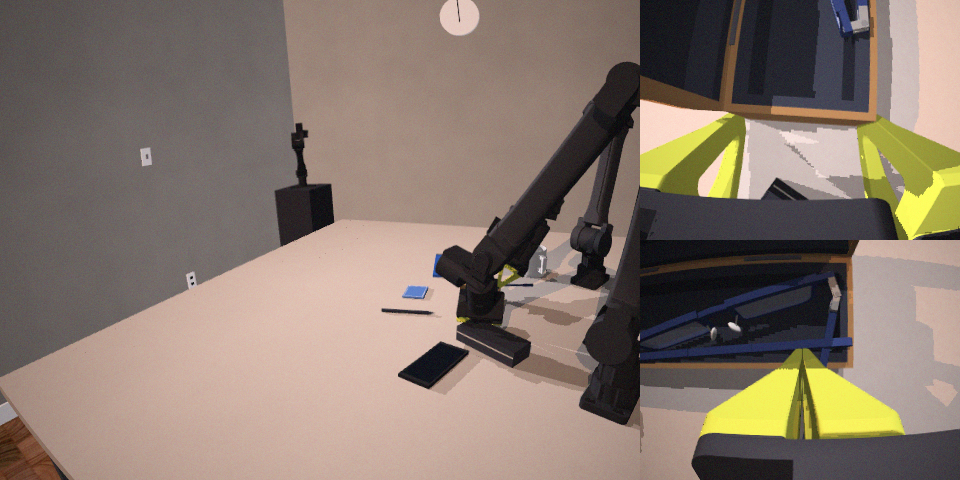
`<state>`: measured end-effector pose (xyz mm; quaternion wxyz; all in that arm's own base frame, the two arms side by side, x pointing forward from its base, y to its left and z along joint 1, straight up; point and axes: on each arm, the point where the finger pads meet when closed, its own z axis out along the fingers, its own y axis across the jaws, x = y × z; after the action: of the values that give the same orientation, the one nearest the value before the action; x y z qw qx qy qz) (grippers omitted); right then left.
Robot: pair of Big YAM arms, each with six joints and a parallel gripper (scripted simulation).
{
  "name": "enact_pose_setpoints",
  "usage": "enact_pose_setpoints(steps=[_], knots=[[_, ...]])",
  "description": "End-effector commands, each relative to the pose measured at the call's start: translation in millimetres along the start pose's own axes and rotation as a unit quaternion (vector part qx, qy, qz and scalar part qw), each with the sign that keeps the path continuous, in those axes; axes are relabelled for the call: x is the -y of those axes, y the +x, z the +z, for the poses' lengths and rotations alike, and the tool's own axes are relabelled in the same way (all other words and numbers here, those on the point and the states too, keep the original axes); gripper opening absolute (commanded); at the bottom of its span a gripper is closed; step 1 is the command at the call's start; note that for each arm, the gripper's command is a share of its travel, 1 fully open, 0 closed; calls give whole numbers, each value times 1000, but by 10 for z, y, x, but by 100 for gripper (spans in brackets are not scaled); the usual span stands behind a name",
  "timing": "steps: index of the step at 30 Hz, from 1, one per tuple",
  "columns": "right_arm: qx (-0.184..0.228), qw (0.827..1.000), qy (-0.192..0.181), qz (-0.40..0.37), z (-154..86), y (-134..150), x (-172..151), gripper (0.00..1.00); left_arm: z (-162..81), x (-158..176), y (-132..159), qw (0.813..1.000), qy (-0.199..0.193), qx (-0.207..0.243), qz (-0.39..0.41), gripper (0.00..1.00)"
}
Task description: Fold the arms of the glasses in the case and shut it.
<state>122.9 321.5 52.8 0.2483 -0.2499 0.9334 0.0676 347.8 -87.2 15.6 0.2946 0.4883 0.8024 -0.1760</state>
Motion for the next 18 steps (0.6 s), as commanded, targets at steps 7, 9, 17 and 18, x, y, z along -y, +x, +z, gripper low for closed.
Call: enact_pose_setpoints(steps=[7,9,17,18], knots=[[27,999,-23,11,-81,-384,-108,0,49,84,62,1000,15,-9,-18,57],[27,999,-23,11,-79,-387,-82,0,49,84,62,1000,15,-9,-18,57],[22,1000,-17,8,-12,-404,-38,0,49,84,62,1000,15,-9,-18,57],[22,1000,-16,8,-9,-415,-32,0,49,84,62,1000,15,-9,-18,57]])
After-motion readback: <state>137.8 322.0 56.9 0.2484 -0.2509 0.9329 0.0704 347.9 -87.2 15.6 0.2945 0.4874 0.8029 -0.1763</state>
